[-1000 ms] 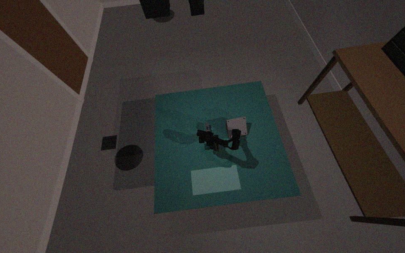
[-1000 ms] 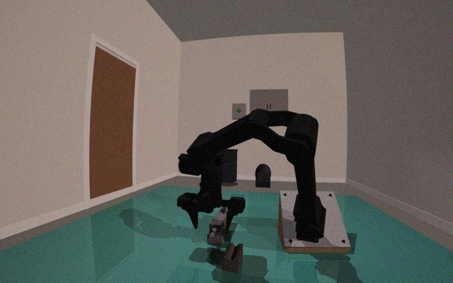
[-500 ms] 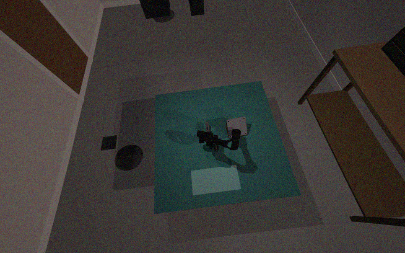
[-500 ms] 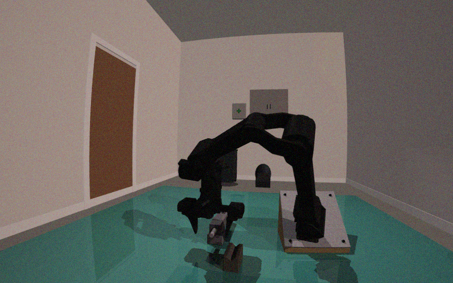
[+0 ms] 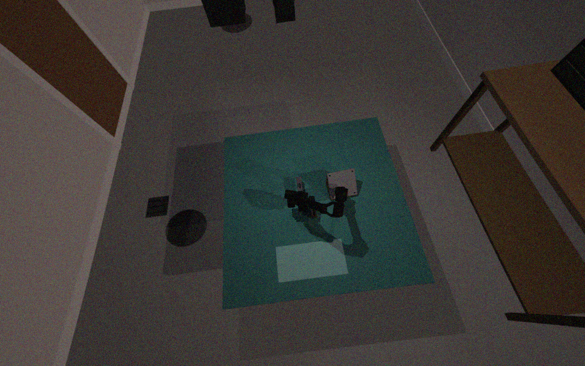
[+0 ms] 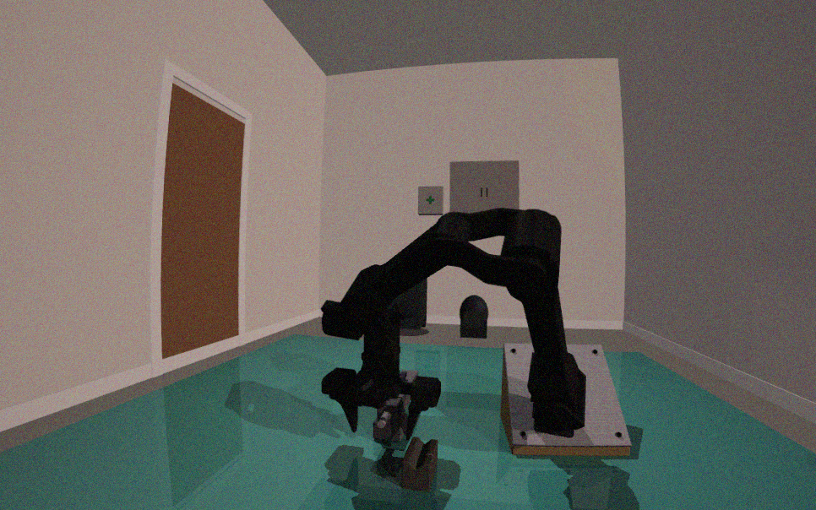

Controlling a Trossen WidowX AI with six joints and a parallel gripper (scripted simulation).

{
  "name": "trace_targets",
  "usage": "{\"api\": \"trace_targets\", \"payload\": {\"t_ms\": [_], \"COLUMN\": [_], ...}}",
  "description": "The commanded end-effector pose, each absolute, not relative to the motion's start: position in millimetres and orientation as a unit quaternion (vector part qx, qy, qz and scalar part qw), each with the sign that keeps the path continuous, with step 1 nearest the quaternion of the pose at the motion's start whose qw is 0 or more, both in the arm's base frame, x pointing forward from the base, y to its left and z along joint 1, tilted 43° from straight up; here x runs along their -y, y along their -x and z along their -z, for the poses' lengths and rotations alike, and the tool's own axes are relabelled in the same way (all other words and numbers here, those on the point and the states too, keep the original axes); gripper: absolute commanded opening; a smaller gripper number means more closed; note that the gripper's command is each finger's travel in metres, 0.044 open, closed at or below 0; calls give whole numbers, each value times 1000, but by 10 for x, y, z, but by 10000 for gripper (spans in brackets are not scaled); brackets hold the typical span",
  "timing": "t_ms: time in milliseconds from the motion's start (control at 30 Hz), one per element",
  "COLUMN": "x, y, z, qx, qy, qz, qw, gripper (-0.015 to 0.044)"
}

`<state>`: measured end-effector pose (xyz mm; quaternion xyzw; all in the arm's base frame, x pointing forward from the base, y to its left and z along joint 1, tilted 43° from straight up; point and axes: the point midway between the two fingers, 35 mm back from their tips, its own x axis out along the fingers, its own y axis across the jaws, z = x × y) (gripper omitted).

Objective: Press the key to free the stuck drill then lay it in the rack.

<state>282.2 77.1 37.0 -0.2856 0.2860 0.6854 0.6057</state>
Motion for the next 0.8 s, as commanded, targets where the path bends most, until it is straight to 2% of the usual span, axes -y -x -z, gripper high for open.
{"api": "trace_targets", "payload": {"t_ms": [0, 133, 633, 767], "x": [-810, -828, -805, -805], "y": [-2798, -2790, -2807, -2807], "z": [-313, -280, -306, -306], "qx": [-287, -287, -286, -286], "qy": [281, 281, 285, 285], "qz": [-687, -687, -686, -686], "qw": [606, 606, 605, 605], "gripper": [440, 440, 46, 20]}}
